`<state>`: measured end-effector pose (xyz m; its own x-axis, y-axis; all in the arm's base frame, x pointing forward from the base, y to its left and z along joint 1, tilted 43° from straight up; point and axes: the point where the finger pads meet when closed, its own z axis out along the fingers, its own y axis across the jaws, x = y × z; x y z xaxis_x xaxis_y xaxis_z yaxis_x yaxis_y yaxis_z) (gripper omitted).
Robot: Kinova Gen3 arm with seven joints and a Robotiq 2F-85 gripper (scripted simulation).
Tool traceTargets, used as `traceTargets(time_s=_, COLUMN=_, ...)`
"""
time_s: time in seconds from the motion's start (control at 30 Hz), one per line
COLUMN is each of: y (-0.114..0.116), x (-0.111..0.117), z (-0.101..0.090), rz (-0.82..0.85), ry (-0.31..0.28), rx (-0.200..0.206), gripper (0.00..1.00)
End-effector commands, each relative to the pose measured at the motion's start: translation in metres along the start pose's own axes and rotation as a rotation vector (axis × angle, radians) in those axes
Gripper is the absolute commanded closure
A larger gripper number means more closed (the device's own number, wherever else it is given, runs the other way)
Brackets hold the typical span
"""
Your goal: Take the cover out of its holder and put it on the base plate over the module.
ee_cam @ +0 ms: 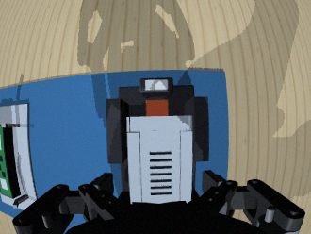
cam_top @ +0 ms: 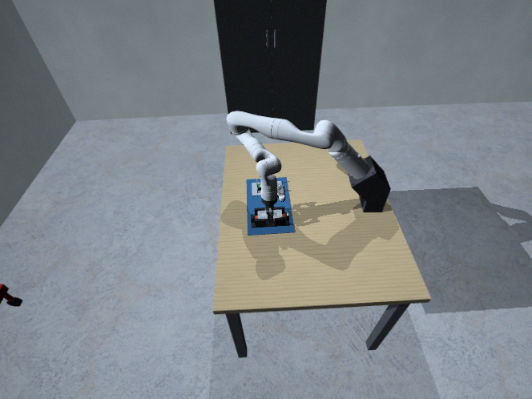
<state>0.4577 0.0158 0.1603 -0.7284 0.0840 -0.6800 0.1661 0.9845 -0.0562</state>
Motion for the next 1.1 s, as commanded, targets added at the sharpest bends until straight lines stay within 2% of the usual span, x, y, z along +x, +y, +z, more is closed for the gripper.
traceTargets(time_s=0.0, y=0.0005, x=0.0009, z=0.0032, rz=0.001, ry=0.003, rx=-0.001, gripper=0.0)
traceTargets(time_s=0.2, y=0.0013, x=0.0013, z=0.0113, rz=0.001, ry=0.004, rx=-0.002, gripper=0.0)
traceTargets(time_s=1.07, y=0.0012, x=0.0013, z=0.0088, rz=0.001, ry=0.004, rx=-0.002, gripper=0.0)
